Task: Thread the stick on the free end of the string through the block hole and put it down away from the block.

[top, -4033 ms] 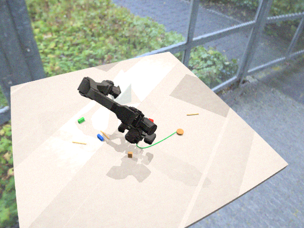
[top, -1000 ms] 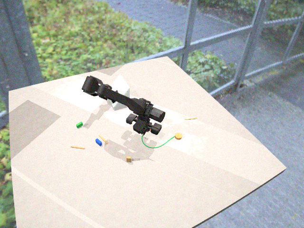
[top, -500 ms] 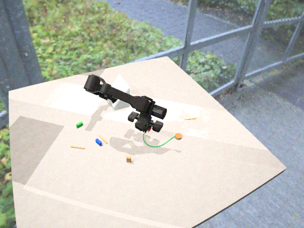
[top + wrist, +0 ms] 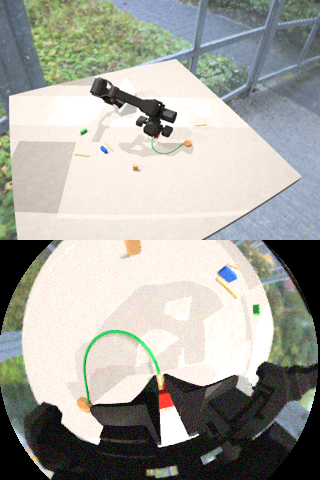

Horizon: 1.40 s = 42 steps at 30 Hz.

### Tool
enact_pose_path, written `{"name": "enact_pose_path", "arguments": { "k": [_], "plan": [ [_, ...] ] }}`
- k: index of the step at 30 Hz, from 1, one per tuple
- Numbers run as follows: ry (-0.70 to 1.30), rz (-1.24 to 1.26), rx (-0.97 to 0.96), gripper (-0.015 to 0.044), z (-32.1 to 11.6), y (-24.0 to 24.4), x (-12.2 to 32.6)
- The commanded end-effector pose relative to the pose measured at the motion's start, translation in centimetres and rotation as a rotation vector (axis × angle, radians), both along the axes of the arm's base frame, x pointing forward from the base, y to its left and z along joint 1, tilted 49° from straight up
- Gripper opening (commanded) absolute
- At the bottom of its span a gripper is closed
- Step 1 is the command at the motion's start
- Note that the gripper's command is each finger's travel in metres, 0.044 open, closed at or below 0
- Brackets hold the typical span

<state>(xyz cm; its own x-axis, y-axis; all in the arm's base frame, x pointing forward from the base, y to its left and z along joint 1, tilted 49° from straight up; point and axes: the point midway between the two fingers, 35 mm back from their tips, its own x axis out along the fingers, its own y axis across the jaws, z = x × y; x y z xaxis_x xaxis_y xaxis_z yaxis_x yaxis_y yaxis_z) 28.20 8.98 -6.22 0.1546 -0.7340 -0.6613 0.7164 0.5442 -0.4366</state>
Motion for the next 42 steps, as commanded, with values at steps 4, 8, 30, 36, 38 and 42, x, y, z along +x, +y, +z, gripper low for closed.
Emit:
{"name": "enact_pose_path", "arguments": {
  "k": [4,8,30,36,38,42],
  "plan": [
    [-0.001,0.001,0.001,0.0121,0.0,0.0,0.0],
    [0.001,0.001,0.005,0.0121,2.5,3.1,-0.3],
    [0.005,-0.001,0.01,0.0121,1.2,7.8,-5.2],
    [0.005,-0.001,0.011,0.0121,0.7,7.4,-5.0],
    [0.005,-0.001,0.011,0.0121,0.4,7.1,-4.9],
    [0.005,-0.001,0.011,0.0121,0.0,6.7,-4.8]
  ]
}}
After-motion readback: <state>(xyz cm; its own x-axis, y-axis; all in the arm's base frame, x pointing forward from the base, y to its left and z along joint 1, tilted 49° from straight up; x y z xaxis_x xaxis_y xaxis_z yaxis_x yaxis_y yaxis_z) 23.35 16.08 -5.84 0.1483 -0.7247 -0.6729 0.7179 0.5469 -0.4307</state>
